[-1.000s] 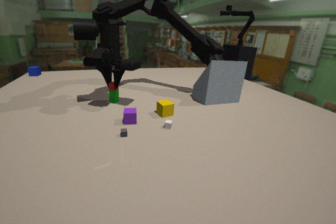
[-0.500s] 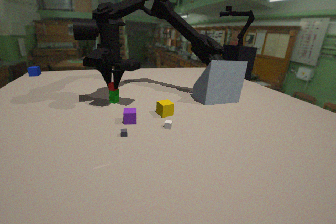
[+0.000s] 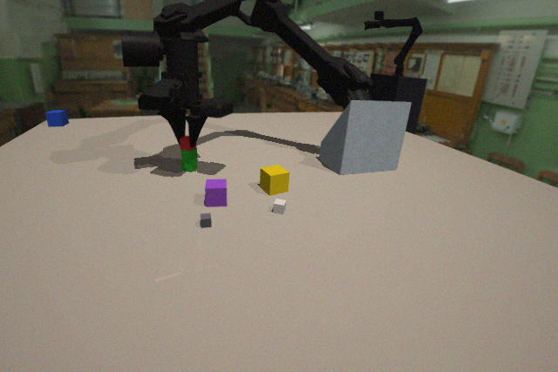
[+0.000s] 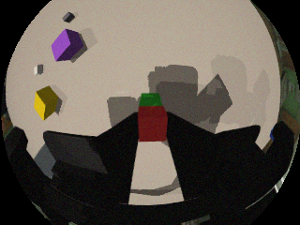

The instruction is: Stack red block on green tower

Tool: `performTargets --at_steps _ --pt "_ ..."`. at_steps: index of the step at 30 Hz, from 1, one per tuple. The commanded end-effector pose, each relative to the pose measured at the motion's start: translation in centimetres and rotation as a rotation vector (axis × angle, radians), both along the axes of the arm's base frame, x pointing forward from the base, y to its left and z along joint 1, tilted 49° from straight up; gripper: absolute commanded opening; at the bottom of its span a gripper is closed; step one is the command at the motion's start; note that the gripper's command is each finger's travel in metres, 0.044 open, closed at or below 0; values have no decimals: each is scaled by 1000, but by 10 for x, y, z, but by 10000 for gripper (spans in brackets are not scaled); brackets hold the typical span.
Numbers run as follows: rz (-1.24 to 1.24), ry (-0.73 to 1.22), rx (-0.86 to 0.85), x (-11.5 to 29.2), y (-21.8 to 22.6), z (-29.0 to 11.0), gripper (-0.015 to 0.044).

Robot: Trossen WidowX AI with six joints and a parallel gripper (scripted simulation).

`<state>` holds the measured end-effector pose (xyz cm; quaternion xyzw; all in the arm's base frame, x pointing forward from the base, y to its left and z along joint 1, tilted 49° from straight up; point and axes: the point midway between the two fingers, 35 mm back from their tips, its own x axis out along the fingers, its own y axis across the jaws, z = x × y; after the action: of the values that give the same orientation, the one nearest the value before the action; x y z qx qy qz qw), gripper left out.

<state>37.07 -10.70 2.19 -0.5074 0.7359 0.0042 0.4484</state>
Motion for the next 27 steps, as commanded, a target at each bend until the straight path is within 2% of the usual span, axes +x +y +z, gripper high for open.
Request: performTargets --at_steps 1,12,27 --pt "0 0 0 0 0 0 157" --pt "0 0 0 0 0 0 440" --pt "0 0 0 0 0 0 440"
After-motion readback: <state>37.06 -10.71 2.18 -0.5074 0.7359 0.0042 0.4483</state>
